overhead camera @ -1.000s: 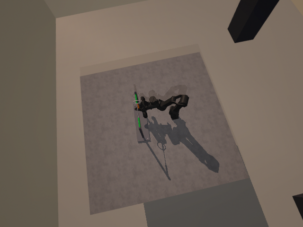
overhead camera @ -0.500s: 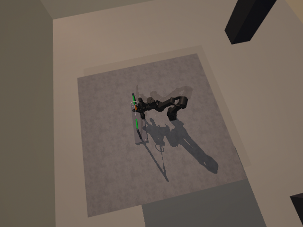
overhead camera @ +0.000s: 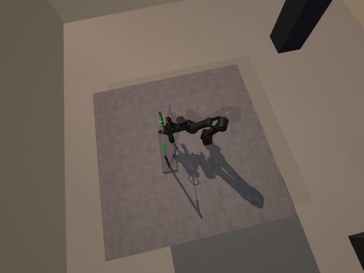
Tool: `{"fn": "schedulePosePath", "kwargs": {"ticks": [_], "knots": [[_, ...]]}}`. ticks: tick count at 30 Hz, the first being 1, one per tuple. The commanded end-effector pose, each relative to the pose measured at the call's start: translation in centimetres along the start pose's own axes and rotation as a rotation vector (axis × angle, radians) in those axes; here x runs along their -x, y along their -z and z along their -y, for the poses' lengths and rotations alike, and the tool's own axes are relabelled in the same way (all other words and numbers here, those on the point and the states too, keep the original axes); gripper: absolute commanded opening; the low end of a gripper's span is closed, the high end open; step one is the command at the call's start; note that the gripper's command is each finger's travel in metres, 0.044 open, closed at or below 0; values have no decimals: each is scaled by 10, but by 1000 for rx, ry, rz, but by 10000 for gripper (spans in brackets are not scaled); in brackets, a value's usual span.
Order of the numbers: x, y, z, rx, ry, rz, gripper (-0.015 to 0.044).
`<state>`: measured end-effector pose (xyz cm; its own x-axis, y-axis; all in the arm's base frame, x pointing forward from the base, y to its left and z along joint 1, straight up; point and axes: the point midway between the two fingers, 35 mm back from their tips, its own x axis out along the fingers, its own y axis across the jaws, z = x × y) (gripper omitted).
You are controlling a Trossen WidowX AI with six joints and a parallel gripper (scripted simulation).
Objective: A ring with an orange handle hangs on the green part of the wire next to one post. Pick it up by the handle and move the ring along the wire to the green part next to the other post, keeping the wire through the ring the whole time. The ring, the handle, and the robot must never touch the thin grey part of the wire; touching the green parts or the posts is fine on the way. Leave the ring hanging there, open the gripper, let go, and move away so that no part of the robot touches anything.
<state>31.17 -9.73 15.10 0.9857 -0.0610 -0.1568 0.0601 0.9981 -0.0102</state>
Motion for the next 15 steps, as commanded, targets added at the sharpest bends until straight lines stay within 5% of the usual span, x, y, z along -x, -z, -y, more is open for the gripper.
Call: {"fn": "schedulePosePath", "kwargs": {"ticks": [1,15], "knots": [[0,-1,1,0,5,0,-150],[0,-1,-4,-1,4,-1,-150]]}}
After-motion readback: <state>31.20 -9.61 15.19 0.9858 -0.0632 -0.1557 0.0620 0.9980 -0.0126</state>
